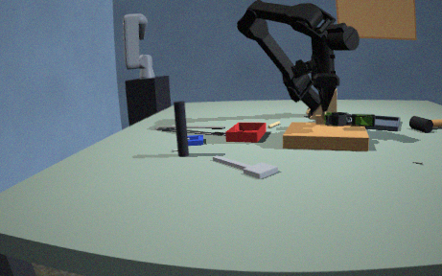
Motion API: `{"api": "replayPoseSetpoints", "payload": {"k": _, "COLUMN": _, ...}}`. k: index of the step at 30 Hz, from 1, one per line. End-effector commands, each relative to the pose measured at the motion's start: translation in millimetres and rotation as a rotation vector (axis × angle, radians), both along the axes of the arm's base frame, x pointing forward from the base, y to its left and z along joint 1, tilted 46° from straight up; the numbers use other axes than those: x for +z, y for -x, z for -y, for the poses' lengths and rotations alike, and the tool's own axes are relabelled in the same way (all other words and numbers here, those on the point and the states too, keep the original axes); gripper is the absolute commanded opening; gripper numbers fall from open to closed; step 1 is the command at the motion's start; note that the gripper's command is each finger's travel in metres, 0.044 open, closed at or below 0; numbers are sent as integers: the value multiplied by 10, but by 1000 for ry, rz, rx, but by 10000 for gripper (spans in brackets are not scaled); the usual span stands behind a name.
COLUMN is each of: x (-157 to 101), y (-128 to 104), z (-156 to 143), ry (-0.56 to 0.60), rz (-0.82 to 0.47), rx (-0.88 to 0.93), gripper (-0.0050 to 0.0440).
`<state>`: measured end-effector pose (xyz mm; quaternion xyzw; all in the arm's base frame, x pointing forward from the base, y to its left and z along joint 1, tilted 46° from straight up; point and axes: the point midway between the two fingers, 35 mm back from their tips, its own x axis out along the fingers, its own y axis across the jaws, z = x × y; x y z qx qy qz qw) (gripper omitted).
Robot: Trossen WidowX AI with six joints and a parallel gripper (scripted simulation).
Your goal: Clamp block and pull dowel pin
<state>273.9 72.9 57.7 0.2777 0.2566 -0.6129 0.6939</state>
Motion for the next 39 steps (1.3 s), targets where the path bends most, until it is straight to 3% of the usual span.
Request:
{"api": "replayPoseSetpoints", "payload": {"k": 1, "x": 7, "y": -4, "z": -5, "ry": 14, "rz": -82, "rx": 82, "gripper": 0}}
{"api": "replayPoseSetpoints", "payload": {"k": 12, "x": 9, "y": -4, "z": -8, "ry": 53, "rz": -323, "rx": 318, "gripper": 0}}
{"api": "replayPoseSetpoints", "payload": {"k": 22, "x": 11, "y": -4, "z": -10, "ry": 68, "rz": -409, "rx": 403, "gripper": 0}}
{"api": "replayPoseSetpoints", "payload": {"k": 39, "x": 14, "y": -4, "z": -13, "ry": 60, "rz": -365, "rx": 360, "gripper": 0}}
